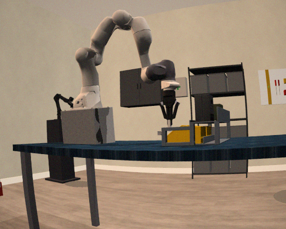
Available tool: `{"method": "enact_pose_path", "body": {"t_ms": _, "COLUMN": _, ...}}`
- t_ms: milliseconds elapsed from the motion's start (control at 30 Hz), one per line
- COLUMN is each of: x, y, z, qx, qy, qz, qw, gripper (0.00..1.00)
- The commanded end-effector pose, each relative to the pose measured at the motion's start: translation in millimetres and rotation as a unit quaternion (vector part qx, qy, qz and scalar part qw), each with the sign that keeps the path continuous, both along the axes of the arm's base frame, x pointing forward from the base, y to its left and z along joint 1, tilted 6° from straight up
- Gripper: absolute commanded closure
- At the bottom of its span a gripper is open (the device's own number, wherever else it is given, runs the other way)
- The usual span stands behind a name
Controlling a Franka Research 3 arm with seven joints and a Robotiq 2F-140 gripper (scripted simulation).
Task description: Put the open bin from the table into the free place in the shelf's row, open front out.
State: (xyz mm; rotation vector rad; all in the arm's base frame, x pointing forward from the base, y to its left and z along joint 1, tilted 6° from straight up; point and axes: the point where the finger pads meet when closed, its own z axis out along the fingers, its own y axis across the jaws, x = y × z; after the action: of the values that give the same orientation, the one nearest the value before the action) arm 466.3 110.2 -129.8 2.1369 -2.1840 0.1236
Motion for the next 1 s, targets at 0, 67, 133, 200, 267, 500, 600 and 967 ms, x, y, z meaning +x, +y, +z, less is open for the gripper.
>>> {"method": "enact_pose_path", "body": {"t_ms": 0, "x": 5.4, "y": 1.8, "z": -7.6, "qx": 0.004, "qy": -0.009, "qz": -0.006, "qw": 1.000, "gripper": 1.00}}
{"method": "enact_pose_path", "body": {"t_ms": 67, "x": 5.5, "y": 1.1, "z": -13.5, "qx": 0.004, "qy": -0.009, "qz": -0.006, "qw": 1.000, "gripper": 1.00}}
{"method": "enact_pose_path", "body": {"t_ms": 133, "x": 5.5, "y": 0.5, "z": -18.9, "qx": 0.004, "qy": -0.009, "qz": -0.006, "qw": 1.000, "gripper": 1.00}}
{"method": "enact_pose_path", "body": {"t_ms": 200, "x": 5.6, "y": -0.1, "z": -23.7, "qx": 0.004, "qy": -0.009, "qz": -0.006, "qw": 1.000, "gripper": 1.00}}
{"method": "enact_pose_path", "body": {"t_ms": 267, "x": 5.6, "y": -0.6, "z": -27.8, "qx": 0.004, "qy": -0.009, "qz": -0.006, "qw": 1.000, "gripper": 1.00}}
{"method": "enact_pose_path", "body": {"t_ms": 500, "x": 5.7, "y": -1.4, "z": -35.2, "qx": 0.004, "qy": -0.009, "qz": -0.006, "qw": 1.000, "gripper": 1.00}}
{"method": "enact_pose_path", "body": {"t_ms": 600, "x": 5.8, "y": -1.7, "z": -37.6, "qx": 0.004, "qy": -0.009, "qz": -0.006, "qw": 1.000, "gripper": 1.00}}
{"method": "enact_pose_path", "body": {"t_ms": 967, "x": 5.8, "y": -1.9, "z": -39.0, "qx": 0.004, "qy": -0.009, "qz": -0.006, "qw": 1.000, "gripper": 1.00}}
